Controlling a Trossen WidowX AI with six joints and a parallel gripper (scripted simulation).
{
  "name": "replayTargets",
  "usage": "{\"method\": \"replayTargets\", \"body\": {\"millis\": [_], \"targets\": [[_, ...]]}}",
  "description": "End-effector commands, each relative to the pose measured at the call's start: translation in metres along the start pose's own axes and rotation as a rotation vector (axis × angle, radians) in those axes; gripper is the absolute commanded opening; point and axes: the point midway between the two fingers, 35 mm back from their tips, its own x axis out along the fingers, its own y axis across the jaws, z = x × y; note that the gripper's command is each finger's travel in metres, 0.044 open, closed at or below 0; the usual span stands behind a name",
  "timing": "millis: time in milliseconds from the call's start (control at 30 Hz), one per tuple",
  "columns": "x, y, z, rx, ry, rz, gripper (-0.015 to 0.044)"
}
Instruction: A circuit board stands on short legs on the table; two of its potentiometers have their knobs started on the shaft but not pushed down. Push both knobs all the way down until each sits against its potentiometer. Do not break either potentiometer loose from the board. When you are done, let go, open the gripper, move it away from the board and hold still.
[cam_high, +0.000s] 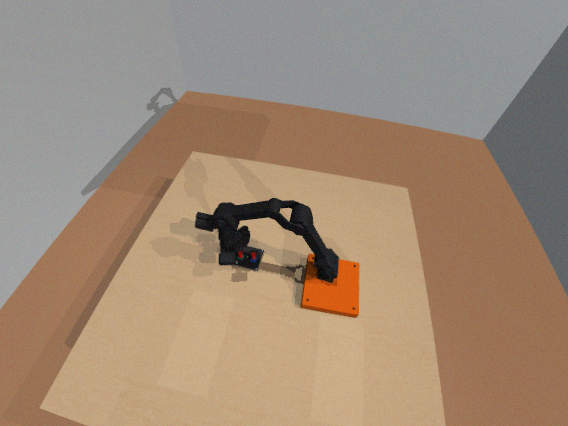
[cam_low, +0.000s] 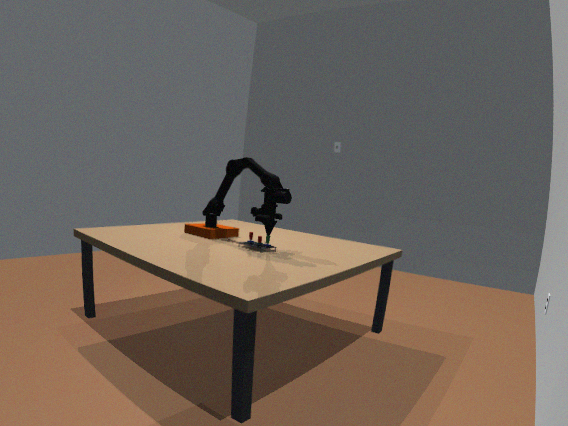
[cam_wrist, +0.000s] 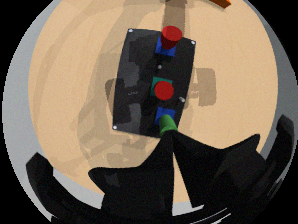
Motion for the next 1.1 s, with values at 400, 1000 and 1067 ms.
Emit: {"method": "replayTargets", "body": {"millis": [400,1000,1067], "targets": [[-0.012,0.001,-0.003,0.002,-0.015,-0.004,0.0],[-0.023,0.0,0.013,0.003,-0.021,-0.003,0.0289],[-0.031,-0.003,0.036,0.005,-0.026,0.0,0.0341]]}}
